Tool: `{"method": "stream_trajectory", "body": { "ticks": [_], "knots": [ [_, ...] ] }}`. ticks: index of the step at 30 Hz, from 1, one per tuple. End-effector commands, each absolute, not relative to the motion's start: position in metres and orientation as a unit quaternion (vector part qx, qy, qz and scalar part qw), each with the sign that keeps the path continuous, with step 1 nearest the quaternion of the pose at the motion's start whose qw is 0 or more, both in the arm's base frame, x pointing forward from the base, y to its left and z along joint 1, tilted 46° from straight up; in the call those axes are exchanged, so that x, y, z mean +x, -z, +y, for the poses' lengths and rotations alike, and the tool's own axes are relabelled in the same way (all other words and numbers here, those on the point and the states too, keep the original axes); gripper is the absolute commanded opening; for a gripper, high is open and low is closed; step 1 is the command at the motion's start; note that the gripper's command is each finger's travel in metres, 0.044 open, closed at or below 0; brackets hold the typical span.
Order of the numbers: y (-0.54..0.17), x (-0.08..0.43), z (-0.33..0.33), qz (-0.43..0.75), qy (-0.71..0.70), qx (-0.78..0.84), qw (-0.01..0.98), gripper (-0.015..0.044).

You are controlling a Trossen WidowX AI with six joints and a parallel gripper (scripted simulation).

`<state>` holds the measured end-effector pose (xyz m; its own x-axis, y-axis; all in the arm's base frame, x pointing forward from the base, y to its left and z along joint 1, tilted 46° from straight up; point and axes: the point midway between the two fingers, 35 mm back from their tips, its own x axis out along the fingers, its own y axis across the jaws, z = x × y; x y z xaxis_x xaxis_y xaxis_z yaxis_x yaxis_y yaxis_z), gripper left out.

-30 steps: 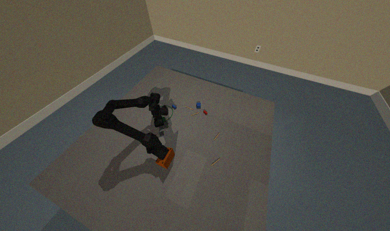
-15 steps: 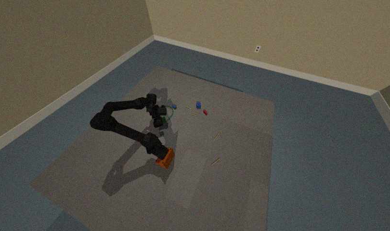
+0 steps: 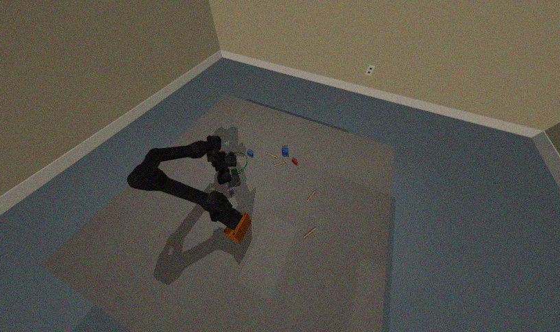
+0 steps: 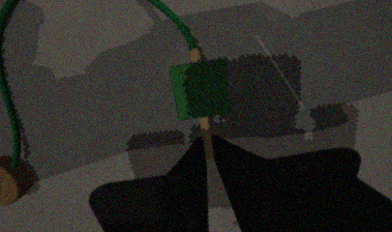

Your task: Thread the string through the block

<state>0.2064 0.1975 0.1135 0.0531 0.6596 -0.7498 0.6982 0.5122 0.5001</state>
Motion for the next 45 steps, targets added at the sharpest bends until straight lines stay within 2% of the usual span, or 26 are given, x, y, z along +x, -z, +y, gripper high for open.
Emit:
{"method": "stream_trajectory", "body": {
  "ticks": [1, 45],
  "knots": [
    [-0.118, 0.202, 0.199, 0.687, 0.020, 0.494, 0.533, 0.0000],
    [-0.147, 0.161, 0.226, 0.705, 0.011, 0.447, 0.551, 0.0000]
  ]
}}
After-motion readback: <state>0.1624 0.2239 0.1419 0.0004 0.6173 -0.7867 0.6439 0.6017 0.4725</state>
